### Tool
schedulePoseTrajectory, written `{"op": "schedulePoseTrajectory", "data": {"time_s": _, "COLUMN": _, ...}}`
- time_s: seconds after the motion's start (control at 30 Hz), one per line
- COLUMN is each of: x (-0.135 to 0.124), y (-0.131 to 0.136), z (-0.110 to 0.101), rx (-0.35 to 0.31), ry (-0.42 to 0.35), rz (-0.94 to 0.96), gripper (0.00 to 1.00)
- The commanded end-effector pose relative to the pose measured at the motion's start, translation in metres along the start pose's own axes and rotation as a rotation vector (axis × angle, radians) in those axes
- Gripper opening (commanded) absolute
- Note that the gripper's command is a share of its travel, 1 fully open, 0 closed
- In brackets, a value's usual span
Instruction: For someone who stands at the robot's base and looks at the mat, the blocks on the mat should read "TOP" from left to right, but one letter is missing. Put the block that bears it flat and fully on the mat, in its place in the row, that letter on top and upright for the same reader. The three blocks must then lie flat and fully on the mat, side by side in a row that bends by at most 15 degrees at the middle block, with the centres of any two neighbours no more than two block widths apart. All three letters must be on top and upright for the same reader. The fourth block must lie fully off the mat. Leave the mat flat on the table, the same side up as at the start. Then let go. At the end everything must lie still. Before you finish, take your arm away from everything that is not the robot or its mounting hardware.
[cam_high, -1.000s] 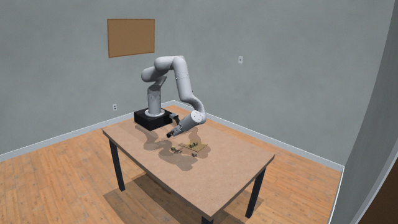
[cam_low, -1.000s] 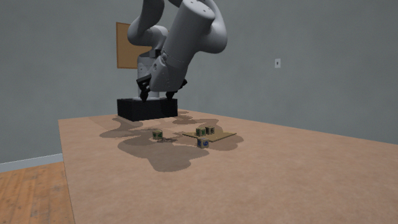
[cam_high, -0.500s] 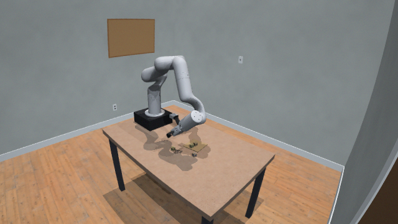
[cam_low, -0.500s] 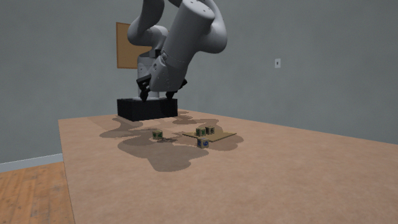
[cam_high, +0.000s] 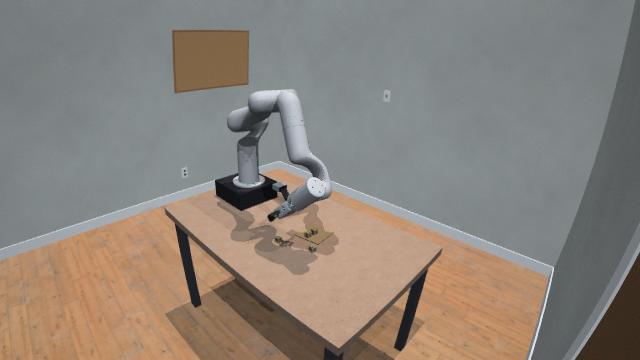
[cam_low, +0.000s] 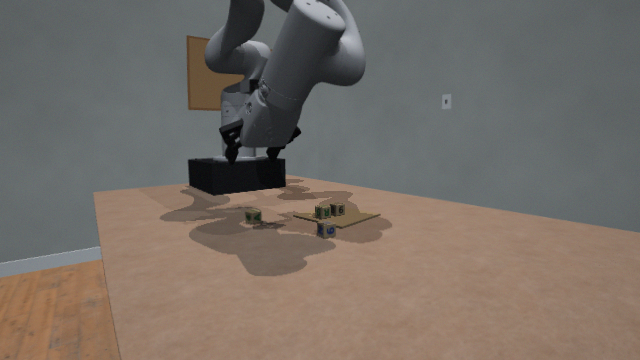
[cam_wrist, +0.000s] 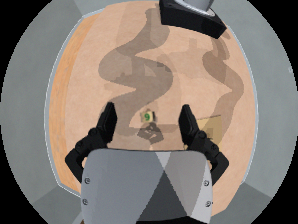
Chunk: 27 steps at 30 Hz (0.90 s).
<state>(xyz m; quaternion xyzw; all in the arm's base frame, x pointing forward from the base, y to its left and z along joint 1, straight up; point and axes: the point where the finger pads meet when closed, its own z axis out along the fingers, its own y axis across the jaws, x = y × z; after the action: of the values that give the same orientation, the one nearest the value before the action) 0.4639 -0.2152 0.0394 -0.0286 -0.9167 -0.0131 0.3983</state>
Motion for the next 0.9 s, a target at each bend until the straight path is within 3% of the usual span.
{"op": "schedulePoseTrajectory", "data": {"time_s": 0.0, "x": 0.000, "y": 0.000, "z": -0.001, "rx": 0.000, "ry": -0.002, "rz": 0.000, "gripper": 1.00}}
{"op": "schedulePoseTrajectory", "data": {"time_s": 0.27, "x": -0.002, "y": 0.001, "z": -0.002, "rx": 0.000, "ry": -0.013, "rz": 0.001, "gripper": 1.00}}
{"op": "schedulePoseTrajectory", "data": {"time_s": 0.37, "x": -0.020, "y": 0.010, "z": -0.012, "rx": -0.004, "ry": -0.129, "rz": 0.011, "gripper": 1.00}}
{"op": "schedulePoseTrajectory", "data": {"time_s": 0.43, "x": -0.020, "y": 0.010, "z": -0.012, "rx": -0.004, "ry": -0.129, "rz": 0.011, "gripper": 1.00}}
{"op": "schedulePoseTrajectory", "data": {"time_s": 0.47, "x": -0.030, "y": 0.015, "z": -0.019, "rx": -0.007, "ry": -0.192, "rz": 0.017, "gripper": 1.00}}
{"op": "schedulePoseTrajectory", "data": {"time_s": 0.87, "x": -0.068, "y": 0.037, "z": -0.058, "rx": -0.021, "ry": -0.463, "rz": 0.048, "gripper": 1.00}}
